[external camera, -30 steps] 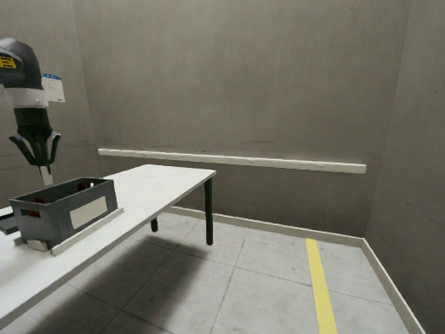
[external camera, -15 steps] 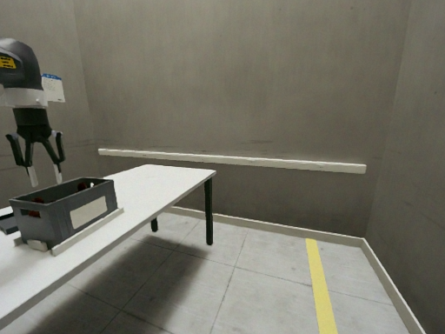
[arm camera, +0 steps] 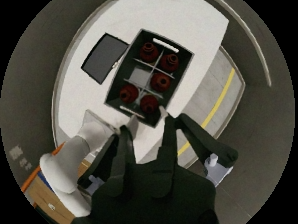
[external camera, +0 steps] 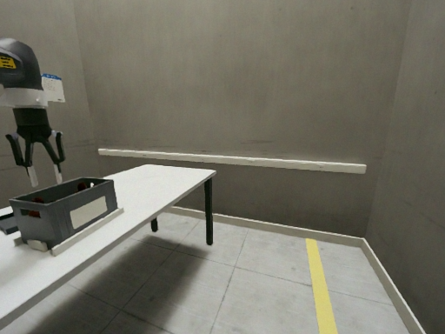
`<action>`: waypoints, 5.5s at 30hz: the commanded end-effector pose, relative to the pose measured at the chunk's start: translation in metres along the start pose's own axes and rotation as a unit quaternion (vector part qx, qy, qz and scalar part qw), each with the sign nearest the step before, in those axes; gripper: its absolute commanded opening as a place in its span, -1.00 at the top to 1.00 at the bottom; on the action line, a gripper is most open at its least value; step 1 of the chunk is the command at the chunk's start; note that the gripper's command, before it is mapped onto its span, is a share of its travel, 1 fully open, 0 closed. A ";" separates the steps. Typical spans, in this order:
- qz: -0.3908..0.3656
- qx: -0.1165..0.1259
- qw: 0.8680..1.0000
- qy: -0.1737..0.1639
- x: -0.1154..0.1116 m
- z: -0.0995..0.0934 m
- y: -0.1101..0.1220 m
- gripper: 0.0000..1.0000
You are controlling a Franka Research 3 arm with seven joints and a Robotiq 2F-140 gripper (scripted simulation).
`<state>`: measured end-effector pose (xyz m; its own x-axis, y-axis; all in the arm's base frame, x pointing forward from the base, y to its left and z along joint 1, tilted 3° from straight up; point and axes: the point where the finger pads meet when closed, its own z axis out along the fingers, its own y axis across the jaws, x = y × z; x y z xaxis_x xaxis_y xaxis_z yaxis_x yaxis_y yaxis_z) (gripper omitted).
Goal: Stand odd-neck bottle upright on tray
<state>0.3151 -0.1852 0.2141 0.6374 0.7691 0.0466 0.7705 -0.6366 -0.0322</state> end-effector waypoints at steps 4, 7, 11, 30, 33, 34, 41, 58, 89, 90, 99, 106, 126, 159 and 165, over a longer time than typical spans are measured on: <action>-0.003 -0.001 1.000 -0.001 -0.001 0.000 0.000 0.12; -0.003 -0.001 1.000 -0.001 -0.001 0.000 0.000 0.12; -0.003 -0.001 1.000 -0.001 -0.001 0.000 0.000 0.12; -0.003 -0.001 1.000 -0.001 -0.001 0.012 0.000 0.12; -0.003 -0.001 1.000 -0.001 -0.001 0.016 0.000 0.12; -0.003 -0.001 1.000 -0.001 -0.001 0.017 0.000 0.12; -0.003 -0.001 1.000 -0.001 -0.001 0.024 0.000 0.12; -0.003 -0.001 1.000 -0.001 -0.001 0.040 0.000 0.12; -0.003 -0.001 1.000 -0.001 -0.001 0.044 0.000 0.12; -0.003 -0.001 1.000 -0.001 -0.001 0.044 0.000 0.12; -0.003 -0.001 1.000 -0.001 -0.001 0.044 0.000 0.12; -0.003 -0.001 1.000 -0.001 -0.001 0.044 0.000 0.12; -0.003 -0.001 1.000 -0.001 -0.002 0.044 0.001 0.12; -0.003 -0.001 1.000 -0.001 -0.002 0.044 0.001 0.12; -0.003 -0.001 1.000 -0.001 -0.002 0.044 0.001 0.12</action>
<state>0.3148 -0.1833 0.1709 0.6296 0.7756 0.0458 0.7769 -0.6288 -0.0310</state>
